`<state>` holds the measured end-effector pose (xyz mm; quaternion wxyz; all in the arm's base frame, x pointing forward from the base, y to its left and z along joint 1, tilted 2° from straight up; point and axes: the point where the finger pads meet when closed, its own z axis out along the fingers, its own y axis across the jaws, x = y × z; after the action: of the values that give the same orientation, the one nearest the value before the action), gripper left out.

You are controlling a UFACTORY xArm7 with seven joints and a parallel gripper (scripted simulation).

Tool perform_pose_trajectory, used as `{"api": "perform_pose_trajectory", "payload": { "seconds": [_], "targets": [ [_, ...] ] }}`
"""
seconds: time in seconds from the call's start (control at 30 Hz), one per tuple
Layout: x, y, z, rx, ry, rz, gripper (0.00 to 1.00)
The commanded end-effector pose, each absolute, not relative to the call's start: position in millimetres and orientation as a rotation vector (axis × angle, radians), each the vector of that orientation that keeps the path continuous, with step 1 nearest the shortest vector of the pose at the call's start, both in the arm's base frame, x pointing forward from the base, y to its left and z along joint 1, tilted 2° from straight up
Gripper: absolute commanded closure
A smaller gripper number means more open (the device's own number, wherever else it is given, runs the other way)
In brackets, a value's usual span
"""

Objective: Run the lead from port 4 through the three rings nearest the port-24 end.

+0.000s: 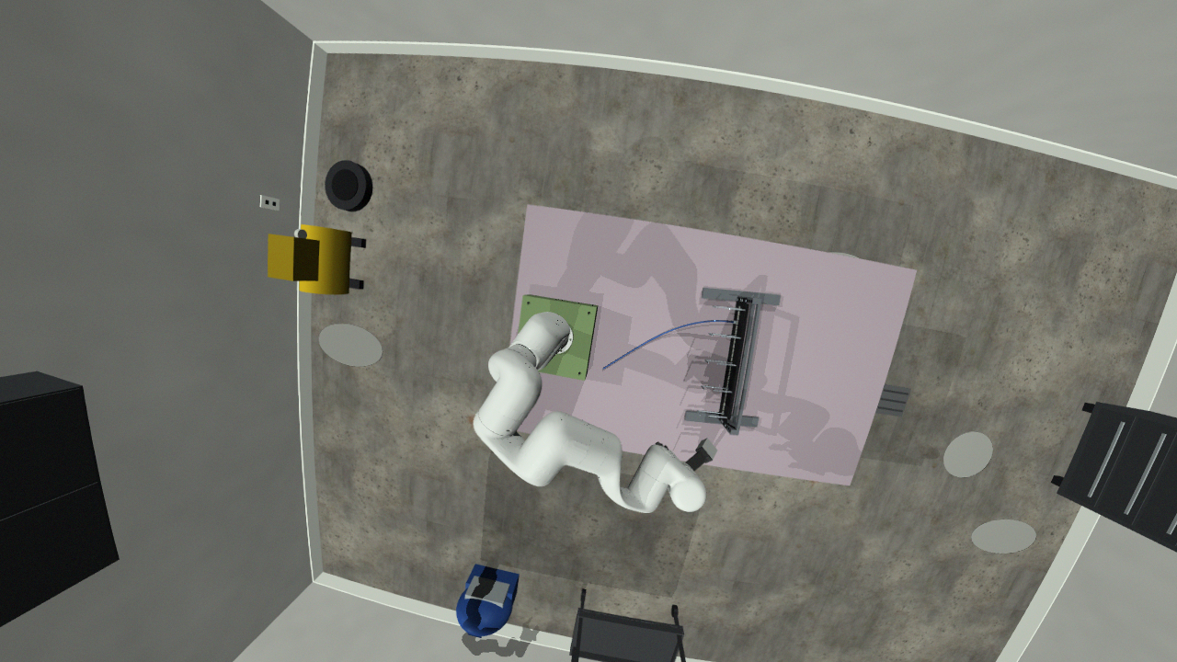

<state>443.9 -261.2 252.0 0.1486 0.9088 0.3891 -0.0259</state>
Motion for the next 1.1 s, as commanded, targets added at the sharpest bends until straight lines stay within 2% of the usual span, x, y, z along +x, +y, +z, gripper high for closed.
{"api": "perform_pose_trajectory", "payload": {
  "seconds": [0.0, 0.57, 1.07],
  "targets": [
    [445, -262, 254, 2.61, 1.117, -0.07, 0.0],
    [445, -261, 253, 2.61, 1.121, -0.069, 0.0],
    [433, -154, 168, 2.572, 1.533, -0.035, 0.0]
  ]
}}
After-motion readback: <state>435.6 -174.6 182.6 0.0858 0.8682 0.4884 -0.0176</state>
